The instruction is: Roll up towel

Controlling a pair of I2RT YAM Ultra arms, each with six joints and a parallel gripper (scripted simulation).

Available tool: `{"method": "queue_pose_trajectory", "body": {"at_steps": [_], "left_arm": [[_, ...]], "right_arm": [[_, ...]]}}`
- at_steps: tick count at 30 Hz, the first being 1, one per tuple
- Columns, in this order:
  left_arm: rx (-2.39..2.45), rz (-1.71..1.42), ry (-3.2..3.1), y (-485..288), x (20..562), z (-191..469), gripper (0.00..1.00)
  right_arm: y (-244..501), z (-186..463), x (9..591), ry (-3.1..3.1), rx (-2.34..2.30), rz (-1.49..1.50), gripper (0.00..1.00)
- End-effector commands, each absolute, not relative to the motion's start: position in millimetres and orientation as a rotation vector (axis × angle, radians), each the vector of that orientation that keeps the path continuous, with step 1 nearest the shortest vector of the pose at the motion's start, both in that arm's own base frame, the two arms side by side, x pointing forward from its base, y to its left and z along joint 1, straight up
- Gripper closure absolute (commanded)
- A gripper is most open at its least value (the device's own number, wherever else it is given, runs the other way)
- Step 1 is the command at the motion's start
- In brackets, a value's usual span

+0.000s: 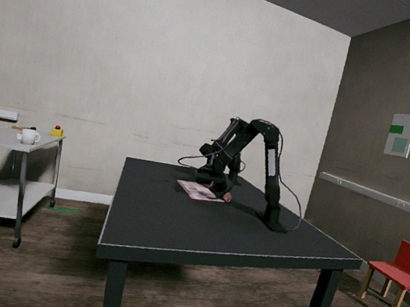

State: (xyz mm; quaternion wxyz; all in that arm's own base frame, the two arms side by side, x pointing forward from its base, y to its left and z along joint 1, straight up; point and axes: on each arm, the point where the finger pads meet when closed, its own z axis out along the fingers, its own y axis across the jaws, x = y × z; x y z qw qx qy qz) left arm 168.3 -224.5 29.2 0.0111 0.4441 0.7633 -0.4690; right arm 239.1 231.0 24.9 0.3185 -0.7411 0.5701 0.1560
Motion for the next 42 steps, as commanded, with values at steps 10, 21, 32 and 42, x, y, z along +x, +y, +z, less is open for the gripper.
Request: {"method": "queue_pose_trajectory", "body": {"at_steps": [10, 21, 32, 42], "left_arm": [[1.382, -1.476, 2.363, -225.3, 171.8, 29.7, 0.68], [1.382, -1.476, 2.363, -225.3, 171.8, 29.7, 0.68], [1.382, -1.476, 2.363, -225.3, 171.8, 29.7, 0.68], [1.382, -1.476, 2.363, -225.3, 171.8, 29.7, 0.68]], "right_arm": [[246.2, 33.3, 252.2, 1.449, -1.926, 0.388, 0.19], [246.2, 33.3, 252.2, 1.449, -1.926, 0.388, 0.52], [246.2, 33.3, 252.2, 1.449, -1.926, 0.388, 0.55], [246.2, 33.3, 252.2, 1.449, -1.926, 0.388, 0.57]]}}
